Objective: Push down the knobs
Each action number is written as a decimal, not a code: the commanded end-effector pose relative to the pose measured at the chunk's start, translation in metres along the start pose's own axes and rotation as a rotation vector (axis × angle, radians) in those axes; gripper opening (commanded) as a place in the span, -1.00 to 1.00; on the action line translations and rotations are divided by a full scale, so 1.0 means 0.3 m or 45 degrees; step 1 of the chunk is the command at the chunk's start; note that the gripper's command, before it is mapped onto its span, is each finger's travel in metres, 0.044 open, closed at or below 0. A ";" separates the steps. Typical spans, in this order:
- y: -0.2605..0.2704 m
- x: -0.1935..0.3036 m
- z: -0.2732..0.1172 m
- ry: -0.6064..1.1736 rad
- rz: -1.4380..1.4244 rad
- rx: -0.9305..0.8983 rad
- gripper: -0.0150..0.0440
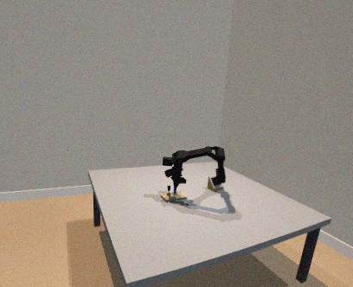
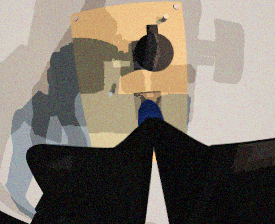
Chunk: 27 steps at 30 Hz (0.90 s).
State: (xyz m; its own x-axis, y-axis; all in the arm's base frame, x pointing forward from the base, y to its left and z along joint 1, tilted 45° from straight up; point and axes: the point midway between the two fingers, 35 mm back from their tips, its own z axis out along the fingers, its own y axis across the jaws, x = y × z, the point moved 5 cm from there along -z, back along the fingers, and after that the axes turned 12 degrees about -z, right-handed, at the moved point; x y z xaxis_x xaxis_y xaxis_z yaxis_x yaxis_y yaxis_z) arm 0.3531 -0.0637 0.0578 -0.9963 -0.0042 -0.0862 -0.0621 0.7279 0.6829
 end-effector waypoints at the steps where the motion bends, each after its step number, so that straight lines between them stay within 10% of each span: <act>1: 0.008 -0.015 0.055 0.035 -0.026 -0.020 -0.49; 27: 0.007 -0.017 -0.059 0.036 -0.018 -0.025 -0.40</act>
State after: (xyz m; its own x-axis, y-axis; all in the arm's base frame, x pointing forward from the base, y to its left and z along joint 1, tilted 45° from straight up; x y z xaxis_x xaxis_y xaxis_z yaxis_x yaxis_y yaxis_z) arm 0.3570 -0.0752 0.0733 -0.9965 -0.0328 -0.0764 -0.0768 0.7144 0.6955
